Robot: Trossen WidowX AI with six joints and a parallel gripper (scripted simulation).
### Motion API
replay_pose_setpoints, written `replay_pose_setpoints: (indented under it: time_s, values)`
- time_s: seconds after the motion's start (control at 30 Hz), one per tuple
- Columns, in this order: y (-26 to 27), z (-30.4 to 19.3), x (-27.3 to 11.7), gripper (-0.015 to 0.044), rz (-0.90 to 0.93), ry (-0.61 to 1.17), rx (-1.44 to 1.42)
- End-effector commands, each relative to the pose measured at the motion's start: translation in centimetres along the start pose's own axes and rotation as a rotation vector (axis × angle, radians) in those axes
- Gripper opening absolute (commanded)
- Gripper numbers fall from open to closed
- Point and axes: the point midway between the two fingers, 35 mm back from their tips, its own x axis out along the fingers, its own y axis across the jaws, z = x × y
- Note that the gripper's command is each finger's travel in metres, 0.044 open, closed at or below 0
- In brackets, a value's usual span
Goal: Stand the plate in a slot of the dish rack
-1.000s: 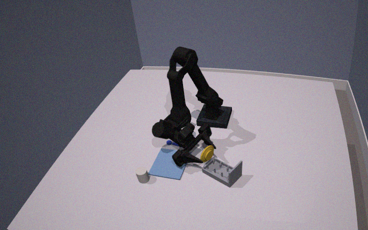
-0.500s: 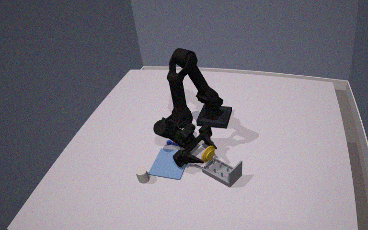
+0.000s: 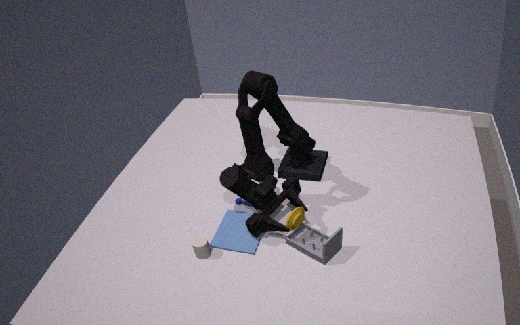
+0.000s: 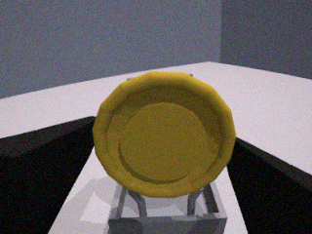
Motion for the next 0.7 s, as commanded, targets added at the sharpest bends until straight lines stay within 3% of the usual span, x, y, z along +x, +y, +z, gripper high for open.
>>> replay_pose_setpoints:
  time_s: [0.0, 0.67]
  values:
    - [0.1, -0.2, 1.2, 0.0, -0.005, -0.002, 0.005]
    - [-0.3, -1.8, 2.3, 0.0, 0.003, 0.012, -0.026]
